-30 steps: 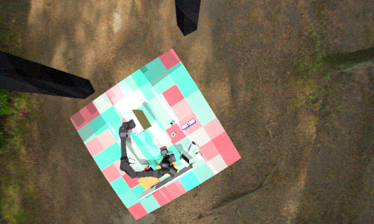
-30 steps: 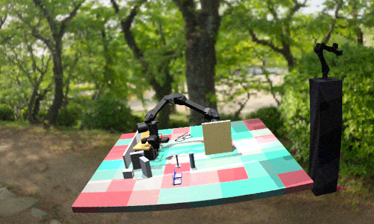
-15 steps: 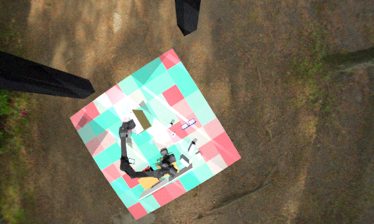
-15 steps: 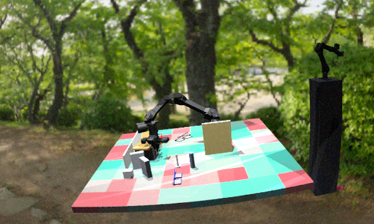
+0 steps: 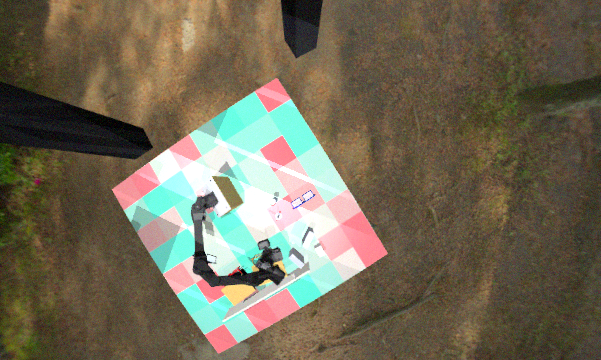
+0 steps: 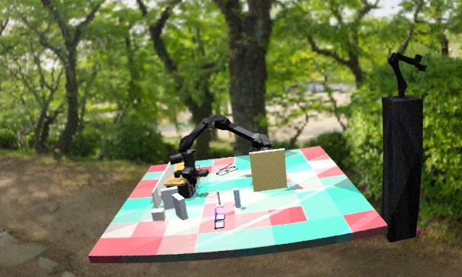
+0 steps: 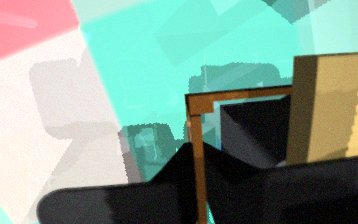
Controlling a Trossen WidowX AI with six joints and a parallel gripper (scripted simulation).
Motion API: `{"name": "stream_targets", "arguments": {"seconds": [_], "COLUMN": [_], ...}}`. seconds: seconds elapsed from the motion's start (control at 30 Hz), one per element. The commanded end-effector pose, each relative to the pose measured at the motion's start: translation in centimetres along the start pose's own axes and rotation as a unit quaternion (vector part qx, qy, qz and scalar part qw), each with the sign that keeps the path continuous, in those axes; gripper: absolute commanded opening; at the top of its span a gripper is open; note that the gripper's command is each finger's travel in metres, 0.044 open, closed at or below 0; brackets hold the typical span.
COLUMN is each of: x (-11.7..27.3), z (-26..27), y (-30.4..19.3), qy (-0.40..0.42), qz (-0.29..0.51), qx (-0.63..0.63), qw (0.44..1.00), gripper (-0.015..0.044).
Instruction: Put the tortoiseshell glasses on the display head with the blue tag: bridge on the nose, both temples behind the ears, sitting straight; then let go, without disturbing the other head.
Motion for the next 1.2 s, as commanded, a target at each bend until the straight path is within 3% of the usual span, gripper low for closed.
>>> {"name": "stream_targets", "arguments": {"seconds": [0.0,0.27,0.4,0.67,0.87,1.17], "x": [0.0,-0.5,-0.4,-0.4,3.1,3.2], "z": [0.0,-0.1,-0.1,-0.1,0.1,0.5], "y": [0.0,0.0,0.0,0.0,-0.1,0.0], "qy": [-0.001,-0.001,-0.001,-0.001,-0.001,-0.001], "qz": [-0.002,-0.002,-0.001,-0.001,-0.005,-0.005], "qx": [0.000,0.000,-0.003,-0.003,-0.001,-0.001], "qw": [1.000,1.000,1.000,1.000,1.000,1.000], "gripper": [0.0000,0.0000,0.0105,0.0108,0.0108,0.0108]}}
Point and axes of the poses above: the point midway between the two fingers, 35 mm back from their tips, its own x axis back along the fingers, its own z axis across the jaws, y = z × x, the point moved 5 cm from there along x, back along the fingers, and after that the axes turned 7 degrees about x, right-handed, at the moved point
